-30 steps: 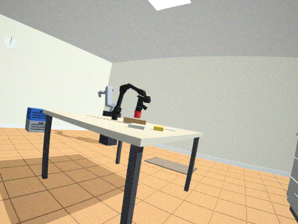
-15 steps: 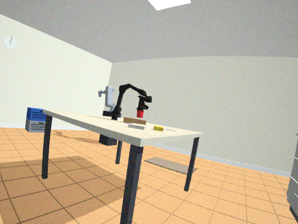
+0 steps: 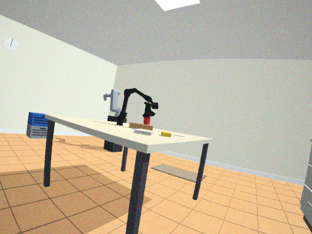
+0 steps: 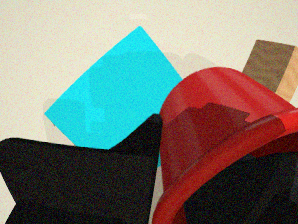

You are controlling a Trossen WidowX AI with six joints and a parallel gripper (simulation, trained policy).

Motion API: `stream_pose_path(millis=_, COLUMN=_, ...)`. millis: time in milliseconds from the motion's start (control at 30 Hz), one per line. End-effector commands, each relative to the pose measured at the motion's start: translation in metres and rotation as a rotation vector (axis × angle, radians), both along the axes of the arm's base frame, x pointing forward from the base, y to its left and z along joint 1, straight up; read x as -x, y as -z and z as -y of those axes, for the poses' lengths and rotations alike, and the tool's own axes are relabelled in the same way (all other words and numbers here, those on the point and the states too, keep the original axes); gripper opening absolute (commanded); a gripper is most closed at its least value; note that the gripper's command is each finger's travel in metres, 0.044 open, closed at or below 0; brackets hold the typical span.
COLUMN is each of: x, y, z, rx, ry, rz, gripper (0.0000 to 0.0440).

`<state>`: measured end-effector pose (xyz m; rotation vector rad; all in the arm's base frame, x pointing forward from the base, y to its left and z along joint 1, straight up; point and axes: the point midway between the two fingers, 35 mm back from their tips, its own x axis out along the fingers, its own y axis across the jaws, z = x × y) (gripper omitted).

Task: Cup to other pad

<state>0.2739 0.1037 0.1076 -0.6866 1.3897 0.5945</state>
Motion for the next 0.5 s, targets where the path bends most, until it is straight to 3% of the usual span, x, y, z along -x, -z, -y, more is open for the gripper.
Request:
stream_pose_path(millis=0, x=0.006, y=0.006, z=-0.003, rx=0.0, ry=0.002, rz=0.002, gripper=0.0)
stream_pose_path(millis=467, x=0.029, y=0.037, z=-0.006, rx=0.009, ry=0.019, rz=0.004, gripper=0.0002)
